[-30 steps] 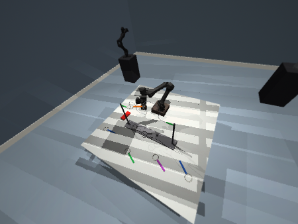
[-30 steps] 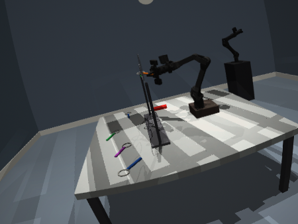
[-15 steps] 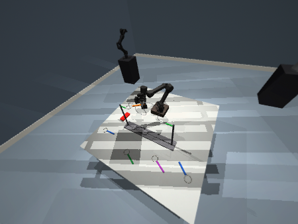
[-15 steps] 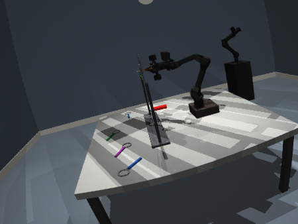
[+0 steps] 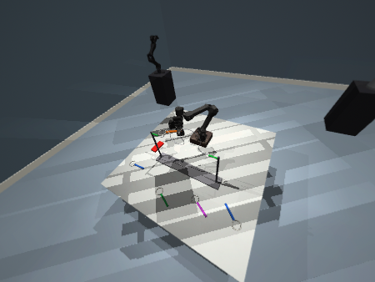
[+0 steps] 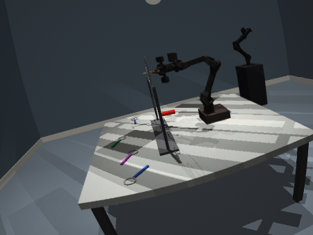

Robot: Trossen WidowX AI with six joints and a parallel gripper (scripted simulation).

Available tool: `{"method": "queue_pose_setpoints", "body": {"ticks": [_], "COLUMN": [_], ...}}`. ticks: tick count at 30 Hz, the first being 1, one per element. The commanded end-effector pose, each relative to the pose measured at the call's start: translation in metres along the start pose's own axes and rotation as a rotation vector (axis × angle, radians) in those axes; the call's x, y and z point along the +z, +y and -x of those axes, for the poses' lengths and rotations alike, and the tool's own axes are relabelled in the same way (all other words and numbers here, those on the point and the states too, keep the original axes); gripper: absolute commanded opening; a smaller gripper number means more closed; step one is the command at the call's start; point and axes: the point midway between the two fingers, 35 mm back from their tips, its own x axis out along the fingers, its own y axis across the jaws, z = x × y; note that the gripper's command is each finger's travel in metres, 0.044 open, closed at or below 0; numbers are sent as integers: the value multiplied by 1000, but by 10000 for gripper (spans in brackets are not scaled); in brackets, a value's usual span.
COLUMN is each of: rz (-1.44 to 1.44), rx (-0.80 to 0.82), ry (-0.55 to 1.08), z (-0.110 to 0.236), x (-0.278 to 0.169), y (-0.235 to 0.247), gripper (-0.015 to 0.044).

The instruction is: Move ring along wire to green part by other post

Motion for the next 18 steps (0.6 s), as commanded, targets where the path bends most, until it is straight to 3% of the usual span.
{"method": "queue_pose_setpoints", "body": {"ticks": [1,18], "rz": [57,396], "rx": [-29,-226], "ry": [3,-3], "z": [0,3], "x": [0,6], "y": [-2,-28], "gripper": [-150,-150]}}
